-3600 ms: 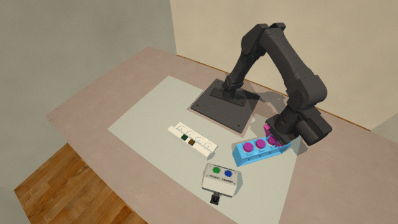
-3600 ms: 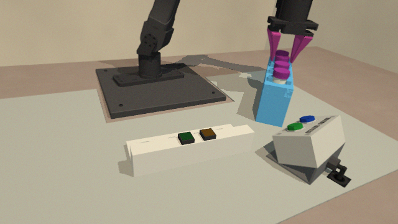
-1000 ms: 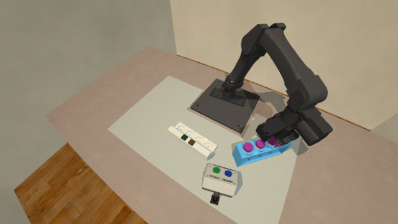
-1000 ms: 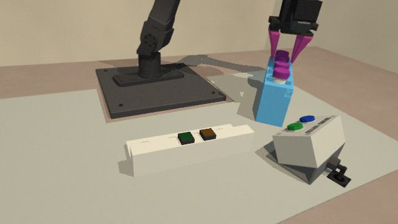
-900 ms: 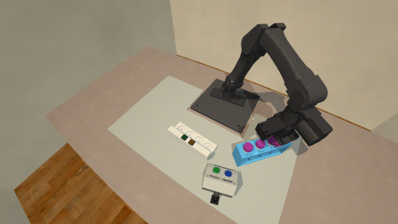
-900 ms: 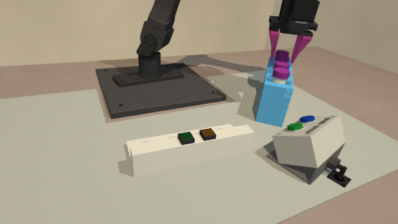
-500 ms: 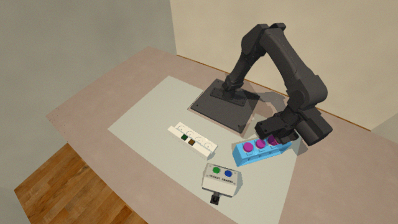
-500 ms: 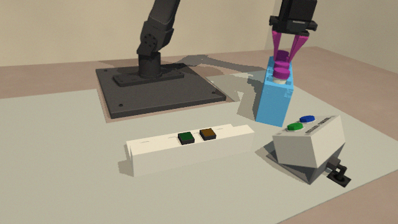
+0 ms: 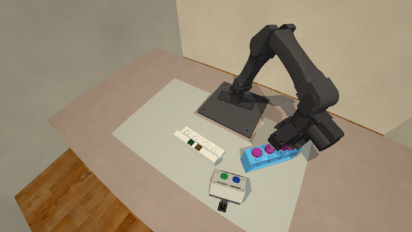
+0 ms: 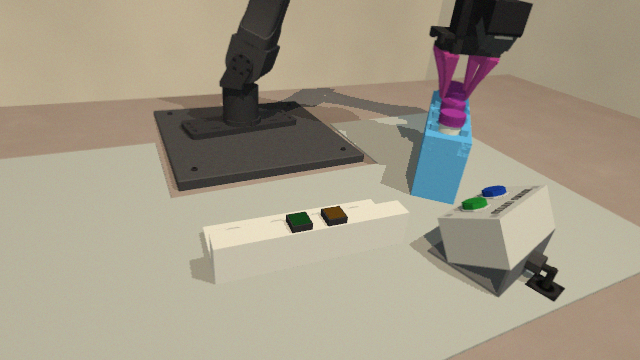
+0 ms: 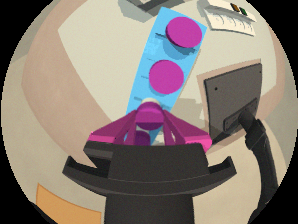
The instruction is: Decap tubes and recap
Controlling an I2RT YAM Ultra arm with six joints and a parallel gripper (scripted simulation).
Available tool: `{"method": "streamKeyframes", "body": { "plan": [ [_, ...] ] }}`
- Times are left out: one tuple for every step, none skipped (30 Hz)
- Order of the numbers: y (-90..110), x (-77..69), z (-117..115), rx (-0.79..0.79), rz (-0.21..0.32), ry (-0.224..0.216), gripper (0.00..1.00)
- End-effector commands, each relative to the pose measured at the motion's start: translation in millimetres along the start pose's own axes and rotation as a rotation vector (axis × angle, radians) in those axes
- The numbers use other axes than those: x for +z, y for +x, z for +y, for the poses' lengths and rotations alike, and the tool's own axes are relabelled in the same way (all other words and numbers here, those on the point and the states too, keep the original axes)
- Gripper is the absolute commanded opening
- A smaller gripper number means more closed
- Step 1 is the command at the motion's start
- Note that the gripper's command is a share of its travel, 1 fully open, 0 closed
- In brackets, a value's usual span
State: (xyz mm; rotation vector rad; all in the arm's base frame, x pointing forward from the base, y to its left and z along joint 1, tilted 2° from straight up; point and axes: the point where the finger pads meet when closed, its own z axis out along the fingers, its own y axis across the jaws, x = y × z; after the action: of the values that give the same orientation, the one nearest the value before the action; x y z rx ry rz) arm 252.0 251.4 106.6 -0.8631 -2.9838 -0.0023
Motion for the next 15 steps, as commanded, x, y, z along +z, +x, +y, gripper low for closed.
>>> {"method": "streamKeyframes", "body": {
  "plan": [
    [-0.2, -3.9, 1.4, -0.237, -0.005, -0.012, 0.00],
    [-0.2, -3.9, 1.4, -0.287, -0.006, -0.012, 0.00],
    [-0.2, -4.0, 1.4, -0.337, -0.006, -0.012, 0.00],
    [-0.2, -4.0, 1.4, -0.387, -0.006, -0.012, 0.00],
    [-0.2, -4.0, 1.4, -0.437, -0.006, -0.012, 0.00],
    [-0.2, -4.0, 1.5, -0.487, -0.007, -0.011, 0.00],
    [-0.2, -4.0, 1.5, -0.487, -0.007, -0.011, 0.00],
    [-0.2, -4.0, 1.5, -0.487, -0.007, -0.011, 0.00],
    [-0.2, -4.0, 1.5, -0.537, -0.007, -0.011, 0.00],
    [-0.2, -4.0, 1.5, -0.587, -0.007, -0.011, 0.00],
    [-0.2, -4.1, 1.5, -0.637, -0.008, -0.011, 0.00],
    [-0.2, -4.1, 1.5, -0.687, -0.008, -0.011, 0.00],
    [-0.2, -4.1, 1.5, -0.737, -0.008, -0.011, 0.00],
    [-0.2, -4.1, 1.5, -0.787, -0.009, -0.011, 0.00],
    [-0.2, -4.1, 1.5, -0.837, -0.009, -0.010, 0.00]
  ]
}}
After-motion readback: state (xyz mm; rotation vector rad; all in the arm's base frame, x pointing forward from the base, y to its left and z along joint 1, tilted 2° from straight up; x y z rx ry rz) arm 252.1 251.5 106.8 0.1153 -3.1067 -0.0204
